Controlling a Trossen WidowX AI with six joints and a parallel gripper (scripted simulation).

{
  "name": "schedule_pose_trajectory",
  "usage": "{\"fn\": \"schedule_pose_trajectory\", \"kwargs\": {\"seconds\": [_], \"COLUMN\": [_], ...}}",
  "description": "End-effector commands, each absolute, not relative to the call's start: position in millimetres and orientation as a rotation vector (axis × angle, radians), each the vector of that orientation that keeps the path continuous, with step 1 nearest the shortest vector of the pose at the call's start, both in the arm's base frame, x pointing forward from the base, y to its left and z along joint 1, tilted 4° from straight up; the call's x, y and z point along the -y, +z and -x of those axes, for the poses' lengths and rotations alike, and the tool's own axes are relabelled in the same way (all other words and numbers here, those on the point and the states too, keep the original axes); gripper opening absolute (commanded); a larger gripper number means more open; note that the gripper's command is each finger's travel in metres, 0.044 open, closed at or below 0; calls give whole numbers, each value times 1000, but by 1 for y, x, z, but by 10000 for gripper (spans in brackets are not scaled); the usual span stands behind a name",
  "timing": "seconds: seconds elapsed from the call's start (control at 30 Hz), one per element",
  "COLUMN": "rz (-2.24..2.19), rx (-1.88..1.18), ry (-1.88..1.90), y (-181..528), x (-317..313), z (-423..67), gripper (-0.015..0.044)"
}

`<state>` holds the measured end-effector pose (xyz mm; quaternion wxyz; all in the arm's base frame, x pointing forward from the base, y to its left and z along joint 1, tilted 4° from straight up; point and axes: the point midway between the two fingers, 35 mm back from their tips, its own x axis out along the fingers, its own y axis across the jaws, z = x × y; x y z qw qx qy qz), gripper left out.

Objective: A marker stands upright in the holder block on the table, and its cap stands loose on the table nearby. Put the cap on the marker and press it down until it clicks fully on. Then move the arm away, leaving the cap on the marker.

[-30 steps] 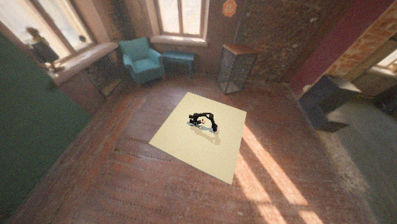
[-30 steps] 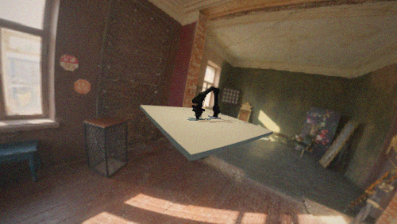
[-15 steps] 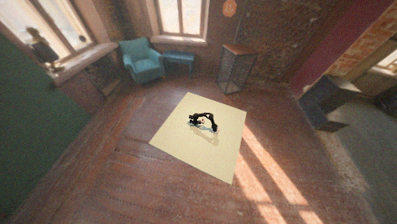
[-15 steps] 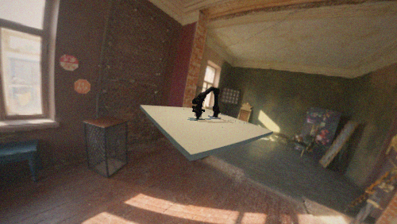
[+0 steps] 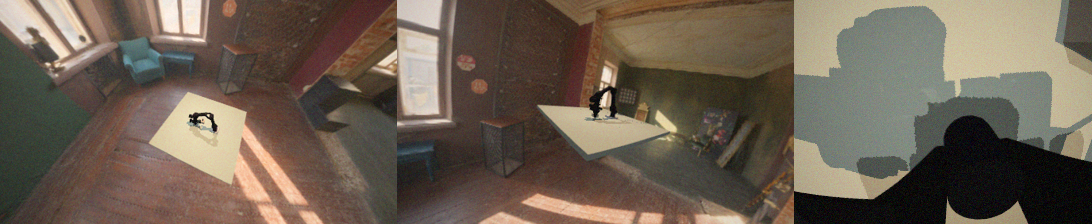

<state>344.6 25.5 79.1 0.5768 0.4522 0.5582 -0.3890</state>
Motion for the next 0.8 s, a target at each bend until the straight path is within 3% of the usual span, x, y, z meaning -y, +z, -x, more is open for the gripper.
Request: {"fn": "schedule_pose_trajectory", "kwargs": {"seconds": [0.0, 0.77], "rz": [-1060, -1056], "rx": [-1300, -1300], "ry": [-910, -914], "y": [93, 130], "x": [-24, 13], "z": [-345, -320], "gripper": [0, 0]}}
